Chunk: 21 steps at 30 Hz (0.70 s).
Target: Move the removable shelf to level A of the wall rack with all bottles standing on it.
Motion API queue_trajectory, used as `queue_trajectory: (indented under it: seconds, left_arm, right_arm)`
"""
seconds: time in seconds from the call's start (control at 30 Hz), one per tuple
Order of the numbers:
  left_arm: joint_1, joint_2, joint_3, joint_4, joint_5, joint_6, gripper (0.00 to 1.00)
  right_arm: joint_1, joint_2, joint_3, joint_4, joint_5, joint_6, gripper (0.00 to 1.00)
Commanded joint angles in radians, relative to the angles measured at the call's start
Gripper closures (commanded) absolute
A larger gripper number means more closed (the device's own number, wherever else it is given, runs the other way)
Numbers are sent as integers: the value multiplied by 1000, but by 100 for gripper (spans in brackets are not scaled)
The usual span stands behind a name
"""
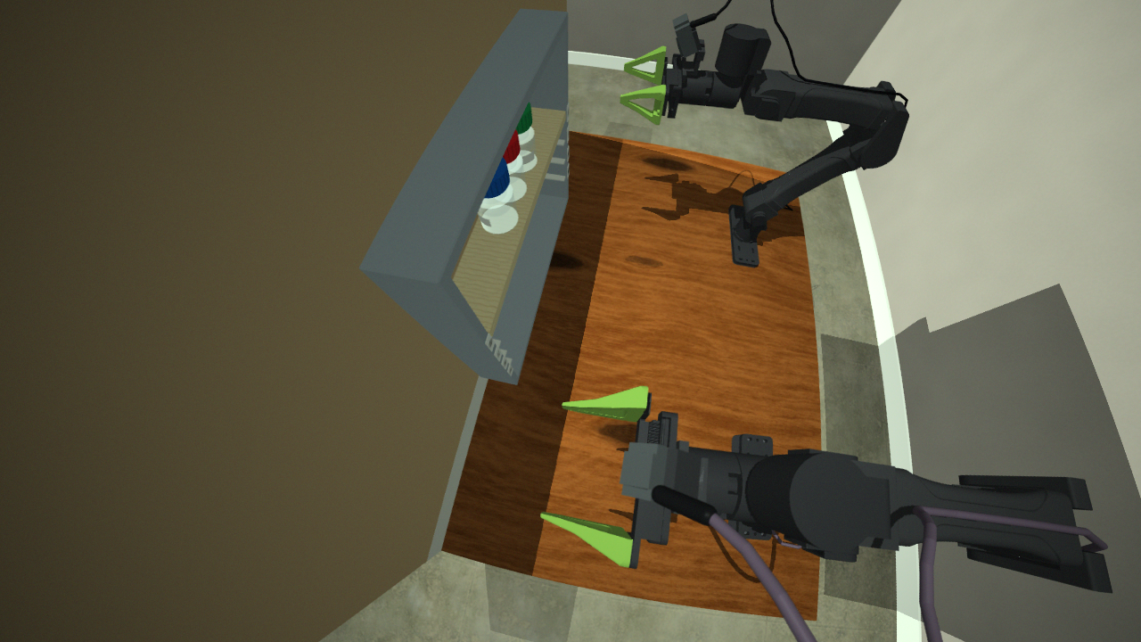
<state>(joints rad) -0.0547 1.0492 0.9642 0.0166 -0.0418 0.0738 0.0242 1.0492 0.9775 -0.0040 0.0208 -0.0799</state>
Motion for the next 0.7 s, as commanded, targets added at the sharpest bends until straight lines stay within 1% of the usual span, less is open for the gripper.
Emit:
queue_trajectory:
  seconds: [0.0, 0.67]
  left_arm:
    - [-25, -34, -16, 38, -34, 58, 0]
    - [-121, -62, -118, 116, -127, 220, 0]
  right_arm:
    - [15, -35, -13, 36, 23, -53, 0]
    - [65, -72, -100, 84, 78, -214, 0]
